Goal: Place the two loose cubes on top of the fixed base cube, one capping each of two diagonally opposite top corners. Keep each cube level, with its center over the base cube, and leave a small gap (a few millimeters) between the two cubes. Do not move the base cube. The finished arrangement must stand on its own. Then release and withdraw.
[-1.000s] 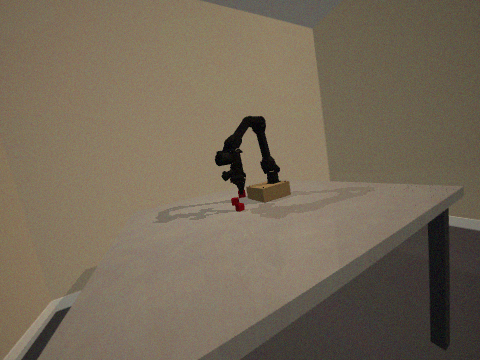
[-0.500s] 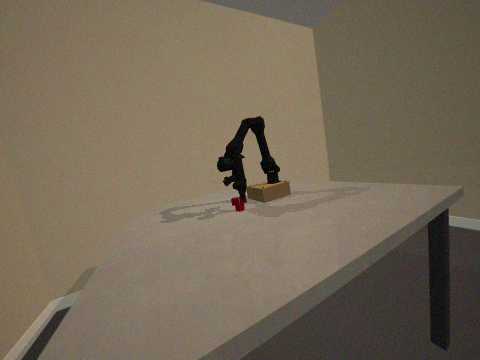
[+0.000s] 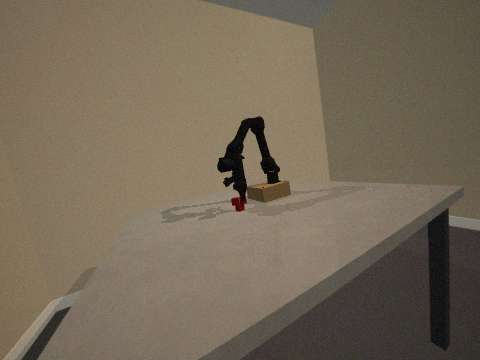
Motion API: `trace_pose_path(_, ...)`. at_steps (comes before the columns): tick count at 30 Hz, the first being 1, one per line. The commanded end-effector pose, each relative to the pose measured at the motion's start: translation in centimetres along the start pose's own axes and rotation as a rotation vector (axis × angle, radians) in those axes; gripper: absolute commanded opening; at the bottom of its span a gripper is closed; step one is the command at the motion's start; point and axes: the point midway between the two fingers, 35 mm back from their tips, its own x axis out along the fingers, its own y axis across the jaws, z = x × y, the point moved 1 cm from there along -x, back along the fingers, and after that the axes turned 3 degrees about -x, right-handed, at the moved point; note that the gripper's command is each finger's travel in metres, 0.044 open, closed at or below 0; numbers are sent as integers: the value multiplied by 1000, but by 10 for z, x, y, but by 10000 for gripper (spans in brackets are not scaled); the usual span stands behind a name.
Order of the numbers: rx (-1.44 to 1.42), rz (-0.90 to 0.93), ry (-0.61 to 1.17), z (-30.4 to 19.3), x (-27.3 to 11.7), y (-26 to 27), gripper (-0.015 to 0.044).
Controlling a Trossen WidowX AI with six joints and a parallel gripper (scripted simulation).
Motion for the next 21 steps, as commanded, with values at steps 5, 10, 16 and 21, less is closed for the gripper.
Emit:
trace_pose_path(5, -4, -1, -4, 1, 0, 0, 105)
trace_pose_path(10, -4, -1, -4, 1, 0, 0, 184)
trace_pose_path(16, -4, -1, -4, 1, 0, 0, 205)
trace_pose_path(21, 0, 0, 0, 0, -11, 0, 205)
